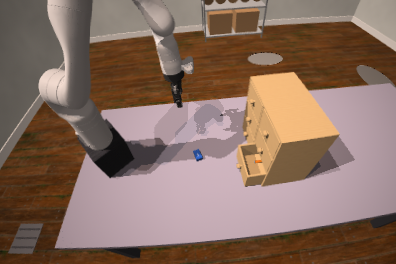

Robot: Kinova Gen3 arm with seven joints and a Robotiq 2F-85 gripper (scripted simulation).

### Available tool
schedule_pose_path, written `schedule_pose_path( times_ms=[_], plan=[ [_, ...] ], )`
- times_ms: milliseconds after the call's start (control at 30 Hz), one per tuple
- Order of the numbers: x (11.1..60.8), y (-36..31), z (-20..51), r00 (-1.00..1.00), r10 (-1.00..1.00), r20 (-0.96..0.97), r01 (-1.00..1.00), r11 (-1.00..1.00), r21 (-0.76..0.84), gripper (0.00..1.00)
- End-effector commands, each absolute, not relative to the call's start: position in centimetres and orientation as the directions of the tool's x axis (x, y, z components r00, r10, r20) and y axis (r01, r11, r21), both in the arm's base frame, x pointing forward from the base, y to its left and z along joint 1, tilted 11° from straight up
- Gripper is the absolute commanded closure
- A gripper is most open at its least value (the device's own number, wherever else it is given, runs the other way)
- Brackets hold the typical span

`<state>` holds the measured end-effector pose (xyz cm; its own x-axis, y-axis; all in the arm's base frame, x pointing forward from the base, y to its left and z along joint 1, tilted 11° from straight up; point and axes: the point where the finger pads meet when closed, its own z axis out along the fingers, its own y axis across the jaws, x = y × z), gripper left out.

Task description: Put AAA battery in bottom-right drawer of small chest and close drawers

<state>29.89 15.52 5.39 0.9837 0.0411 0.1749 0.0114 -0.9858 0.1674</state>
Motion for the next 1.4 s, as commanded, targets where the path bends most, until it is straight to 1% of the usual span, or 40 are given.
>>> schedule_pose_path(
  times_ms=[0,467,533,767,1033,1100,1367],
  plan=[
    [29.9,15.4,5.0,0.982,0.047,0.181,0.013,-0.983,0.184,0.0],
    [33.7,13.4,1.9,0.921,0.031,0.389,-0.086,-0.956,0.28,0.0],
    [33.7,13.4,1.9,0.921,0.031,0.389,-0.086,-0.956,0.28,0.0],
    [36.0,12.4,0.5,0.848,0.049,0.528,-0.138,-0.941,0.308,0.0],
    [38.1,11.8,-0.5,0.731,0.088,0.677,-0.167,-0.938,0.303,0.0],
    [38.1,11.8,-0.5,0.731,0.088,0.677,-0.167,-0.938,0.303,0.0],
    [39.2,12.0,-1.2,0.603,0.127,0.787,-0.148,-0.952,0.267,0.0]
  ],
)
